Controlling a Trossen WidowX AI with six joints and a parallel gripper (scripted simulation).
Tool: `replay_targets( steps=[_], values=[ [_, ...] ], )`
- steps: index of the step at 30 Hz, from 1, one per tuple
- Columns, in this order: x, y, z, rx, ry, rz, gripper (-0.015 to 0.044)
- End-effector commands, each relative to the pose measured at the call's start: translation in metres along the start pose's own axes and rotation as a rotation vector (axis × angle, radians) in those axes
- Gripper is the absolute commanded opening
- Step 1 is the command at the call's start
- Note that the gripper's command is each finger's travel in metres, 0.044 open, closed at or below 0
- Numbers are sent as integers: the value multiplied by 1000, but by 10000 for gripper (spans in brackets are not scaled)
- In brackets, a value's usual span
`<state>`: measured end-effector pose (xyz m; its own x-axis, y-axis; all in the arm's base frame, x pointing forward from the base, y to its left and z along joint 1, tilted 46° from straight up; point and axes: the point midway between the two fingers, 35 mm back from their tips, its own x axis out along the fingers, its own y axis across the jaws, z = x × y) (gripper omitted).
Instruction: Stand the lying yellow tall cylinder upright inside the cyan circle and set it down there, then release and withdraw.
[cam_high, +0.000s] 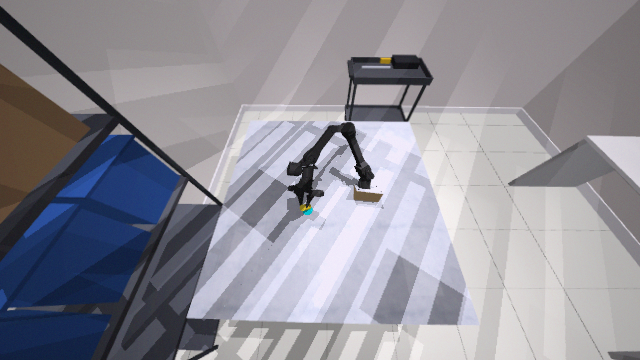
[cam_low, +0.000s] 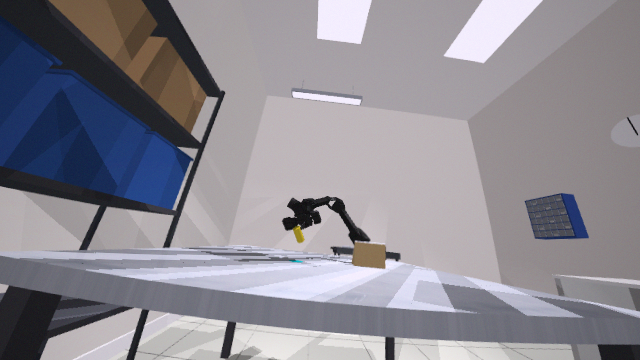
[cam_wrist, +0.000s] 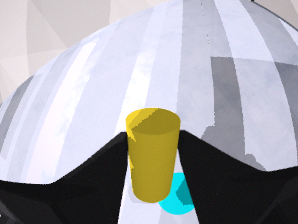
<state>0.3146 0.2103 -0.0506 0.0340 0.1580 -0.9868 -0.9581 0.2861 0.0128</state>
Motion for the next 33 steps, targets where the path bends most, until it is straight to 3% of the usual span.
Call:
replay_targets(
  steps=[1,33],
  values=[
    [0,0,-2,-10,-30,2,105],
    [-13,0,-6,-87,-260,-31,105]
  ],
)
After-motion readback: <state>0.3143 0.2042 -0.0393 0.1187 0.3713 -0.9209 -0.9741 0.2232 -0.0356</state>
